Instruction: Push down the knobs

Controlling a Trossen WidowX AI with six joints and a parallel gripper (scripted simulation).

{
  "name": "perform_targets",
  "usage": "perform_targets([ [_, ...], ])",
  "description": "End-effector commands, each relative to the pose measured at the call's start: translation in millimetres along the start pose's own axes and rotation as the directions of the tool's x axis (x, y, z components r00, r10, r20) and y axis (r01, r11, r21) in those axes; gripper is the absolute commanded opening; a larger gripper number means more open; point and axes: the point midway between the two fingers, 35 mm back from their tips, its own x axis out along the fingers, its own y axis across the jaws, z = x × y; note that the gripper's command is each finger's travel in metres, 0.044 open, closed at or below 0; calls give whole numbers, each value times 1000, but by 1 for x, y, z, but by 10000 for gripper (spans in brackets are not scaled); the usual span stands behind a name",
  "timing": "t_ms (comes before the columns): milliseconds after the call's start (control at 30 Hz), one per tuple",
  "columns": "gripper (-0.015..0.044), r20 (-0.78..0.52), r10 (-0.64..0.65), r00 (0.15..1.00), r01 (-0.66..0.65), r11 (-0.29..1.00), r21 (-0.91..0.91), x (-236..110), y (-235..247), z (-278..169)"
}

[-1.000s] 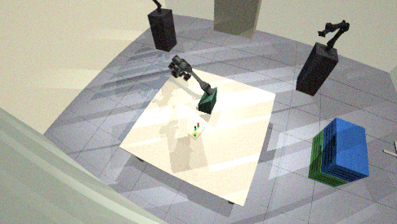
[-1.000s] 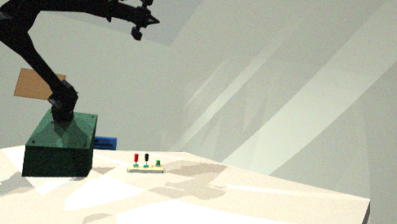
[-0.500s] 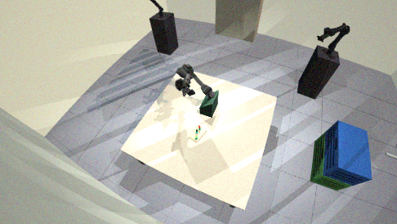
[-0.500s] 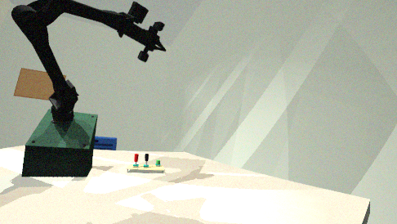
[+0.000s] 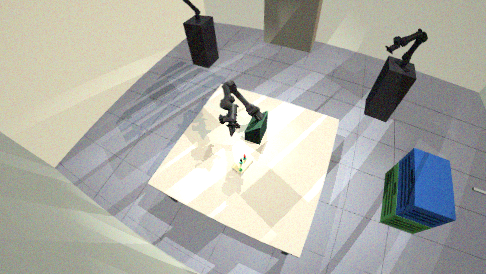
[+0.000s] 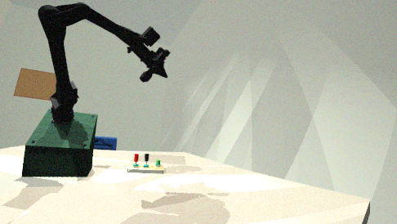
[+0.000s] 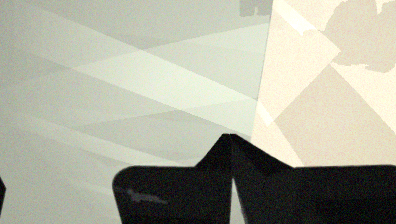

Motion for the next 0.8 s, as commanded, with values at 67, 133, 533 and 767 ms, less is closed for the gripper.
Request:
perform_targets([
  [67, 0, 24, -149, 989, 151, 979, -138, 29, -38, -2],
  [133, 0, 31, -193, 981, 195, 964, -180, 37, -50, -2],
  [533, 0, 73, -453, 889, 439, 792, -424, 71, -126, -4],
  [767, 0, 101, -592, 800, 539, 634, -554, 82, -173, -3],
])
